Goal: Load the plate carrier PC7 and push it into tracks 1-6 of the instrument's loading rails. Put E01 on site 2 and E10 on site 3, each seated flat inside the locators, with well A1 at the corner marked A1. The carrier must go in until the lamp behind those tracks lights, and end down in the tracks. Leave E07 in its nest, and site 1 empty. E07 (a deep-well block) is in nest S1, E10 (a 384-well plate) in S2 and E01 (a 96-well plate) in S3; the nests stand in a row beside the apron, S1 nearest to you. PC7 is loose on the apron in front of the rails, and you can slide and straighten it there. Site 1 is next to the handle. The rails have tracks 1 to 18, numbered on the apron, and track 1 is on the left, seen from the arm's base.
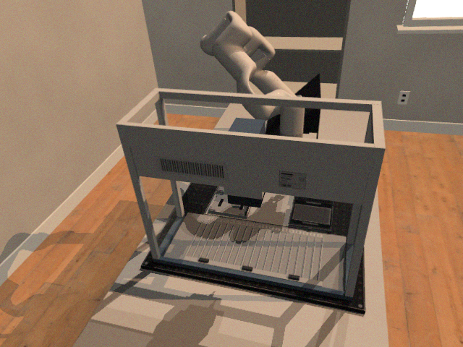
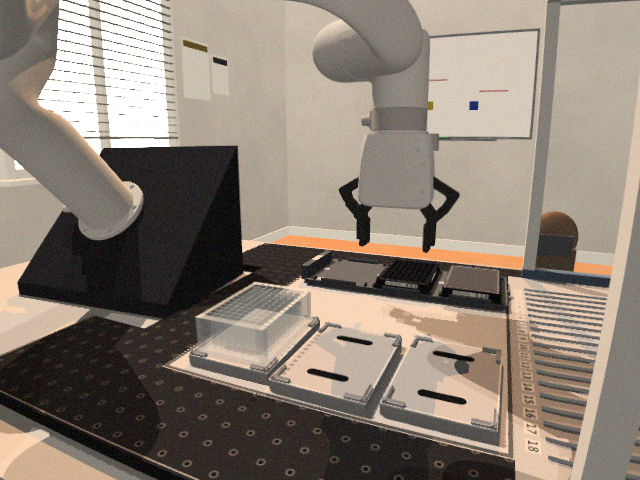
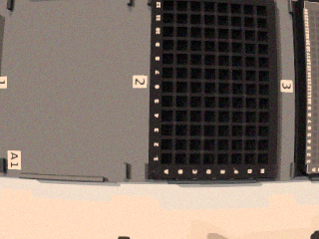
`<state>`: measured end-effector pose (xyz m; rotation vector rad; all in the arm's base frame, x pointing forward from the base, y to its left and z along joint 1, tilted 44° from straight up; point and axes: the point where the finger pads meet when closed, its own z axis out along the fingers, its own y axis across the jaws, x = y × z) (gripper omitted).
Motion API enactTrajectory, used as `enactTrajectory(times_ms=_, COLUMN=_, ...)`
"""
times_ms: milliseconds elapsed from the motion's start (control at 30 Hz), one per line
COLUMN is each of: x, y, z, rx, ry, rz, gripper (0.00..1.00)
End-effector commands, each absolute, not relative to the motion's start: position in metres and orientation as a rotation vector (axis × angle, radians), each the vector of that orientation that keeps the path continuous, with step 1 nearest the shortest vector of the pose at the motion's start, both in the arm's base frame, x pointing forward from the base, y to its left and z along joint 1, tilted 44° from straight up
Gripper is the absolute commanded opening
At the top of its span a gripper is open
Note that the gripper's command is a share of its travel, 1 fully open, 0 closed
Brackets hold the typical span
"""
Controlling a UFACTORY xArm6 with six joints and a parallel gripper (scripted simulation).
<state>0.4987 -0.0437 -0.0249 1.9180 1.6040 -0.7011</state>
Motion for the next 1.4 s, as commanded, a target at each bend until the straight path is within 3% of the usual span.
enactTrajectory(times_ms=0, x=0.500, y=-0.039, z=-0.020, rx=1.917, ry=1.604, rz=-0.696, gripper=1.00)
enactTrajectory(times_ms=900, x=0.502, y=-0.019, z=0.000, rx=1.917, ry=1.604, rz=-0.696, gripper=1.00)
enactTrajectory(times_ms=1367, x=0.511, y=0.023, z=-0.041, rx=1.918, ry=1.604, rz=-0.696, gripper=1.00)
